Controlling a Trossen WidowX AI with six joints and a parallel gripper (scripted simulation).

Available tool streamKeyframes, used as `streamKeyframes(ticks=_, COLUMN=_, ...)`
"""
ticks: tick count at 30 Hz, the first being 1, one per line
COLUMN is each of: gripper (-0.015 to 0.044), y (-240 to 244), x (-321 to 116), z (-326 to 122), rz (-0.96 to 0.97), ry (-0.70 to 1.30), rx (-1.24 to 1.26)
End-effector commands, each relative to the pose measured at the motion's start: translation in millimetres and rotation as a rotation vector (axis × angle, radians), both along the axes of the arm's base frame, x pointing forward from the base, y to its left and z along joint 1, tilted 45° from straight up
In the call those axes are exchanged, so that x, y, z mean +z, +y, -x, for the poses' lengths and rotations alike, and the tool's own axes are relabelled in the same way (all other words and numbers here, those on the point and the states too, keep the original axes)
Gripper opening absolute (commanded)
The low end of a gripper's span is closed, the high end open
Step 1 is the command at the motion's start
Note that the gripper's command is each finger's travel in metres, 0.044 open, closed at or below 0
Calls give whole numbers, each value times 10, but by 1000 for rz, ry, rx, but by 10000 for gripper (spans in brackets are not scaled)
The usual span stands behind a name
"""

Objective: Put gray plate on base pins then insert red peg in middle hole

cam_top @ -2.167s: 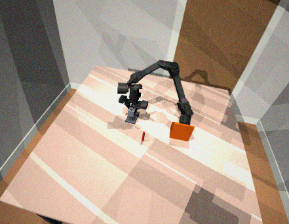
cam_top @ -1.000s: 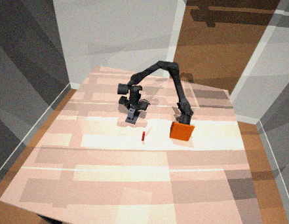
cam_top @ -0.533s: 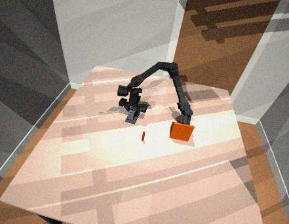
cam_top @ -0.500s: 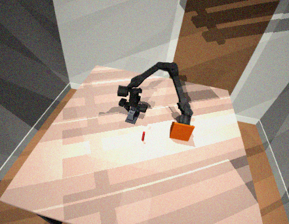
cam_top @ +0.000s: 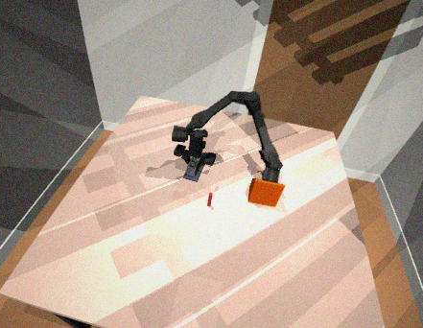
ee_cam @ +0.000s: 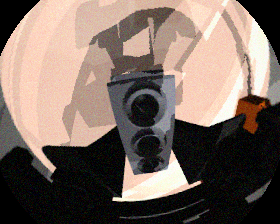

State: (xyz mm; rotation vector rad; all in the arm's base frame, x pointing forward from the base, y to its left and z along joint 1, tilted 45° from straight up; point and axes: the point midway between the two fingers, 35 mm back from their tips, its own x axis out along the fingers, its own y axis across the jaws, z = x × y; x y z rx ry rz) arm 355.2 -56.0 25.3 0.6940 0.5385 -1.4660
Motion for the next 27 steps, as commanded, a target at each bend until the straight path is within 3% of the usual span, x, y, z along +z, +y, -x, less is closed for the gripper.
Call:
streamKeyframes(ticks=1, gripper=184, y=3, x=5, z=-3, rz=0, ry=-2, rx=-1)
streamKeyframes(ticks=11, gripper=440, y=3, x=5, z=-3, rz=0, ry=-2, rx=-1)
streamKeyframes(ticks=15, gripper=440, y=83, x=72, z=-17, rz=-3, ry=-1, rx=0)
streamKeyframes(ticks=22, gripper=440, y=816, x=798, z=46, rz=-2, ry=8, rx=3)
streamKeyframes(ticks=27, gripper=440, y=847, x=808, z=26, rz=-1, ry=8, rx=3)
